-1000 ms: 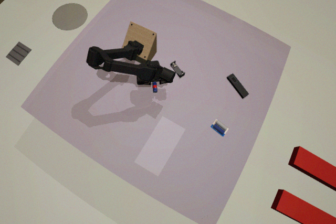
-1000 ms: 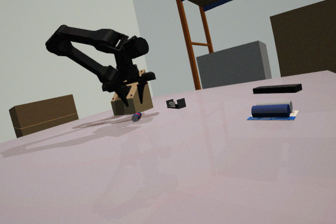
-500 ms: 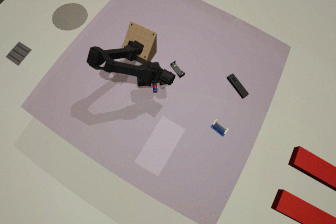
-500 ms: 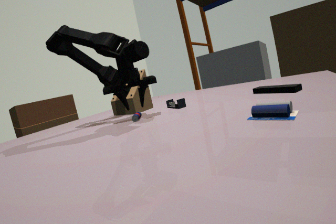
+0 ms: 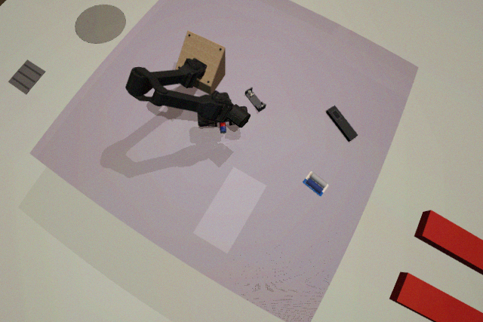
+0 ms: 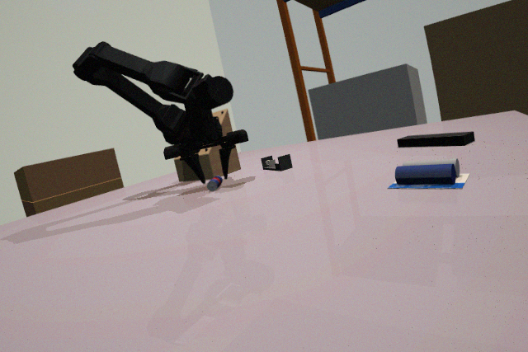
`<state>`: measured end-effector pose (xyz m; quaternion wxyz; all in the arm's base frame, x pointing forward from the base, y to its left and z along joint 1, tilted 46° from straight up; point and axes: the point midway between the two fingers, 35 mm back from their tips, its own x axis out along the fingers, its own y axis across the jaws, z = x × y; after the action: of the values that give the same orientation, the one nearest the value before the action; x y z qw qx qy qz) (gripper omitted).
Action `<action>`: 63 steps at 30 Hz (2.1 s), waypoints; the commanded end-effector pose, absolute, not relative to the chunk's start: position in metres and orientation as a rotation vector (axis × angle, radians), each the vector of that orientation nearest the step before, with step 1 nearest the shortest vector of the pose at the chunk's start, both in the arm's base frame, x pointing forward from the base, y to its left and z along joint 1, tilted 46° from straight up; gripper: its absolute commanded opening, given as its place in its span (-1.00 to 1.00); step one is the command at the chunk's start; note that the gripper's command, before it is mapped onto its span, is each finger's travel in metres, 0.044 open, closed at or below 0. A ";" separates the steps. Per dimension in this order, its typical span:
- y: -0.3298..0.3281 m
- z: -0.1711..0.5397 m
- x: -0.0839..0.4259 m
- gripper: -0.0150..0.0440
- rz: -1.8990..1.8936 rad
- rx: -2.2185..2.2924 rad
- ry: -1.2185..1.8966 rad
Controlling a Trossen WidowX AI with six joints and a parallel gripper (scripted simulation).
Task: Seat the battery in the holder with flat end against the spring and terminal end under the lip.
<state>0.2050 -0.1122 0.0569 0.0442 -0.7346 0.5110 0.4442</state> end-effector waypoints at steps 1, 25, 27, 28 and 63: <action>-0.117 0.050 0.203 0.33 1.377 -2.240 1.563; -0.100 0.064 0.202 -0.22 1.380 -2.238 1.559; -0.092 0.074 0.201 -0.22 1.379 -2.239 1.560; -0.088 0.078 0.200 -0.22 1.378 -2.240 1.561; -0.026 0.047 0.238 -0.22 0.250 -1.430 1.661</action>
<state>0.2346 -0.0332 0.0512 0.4171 -0.6048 0.6644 0.1373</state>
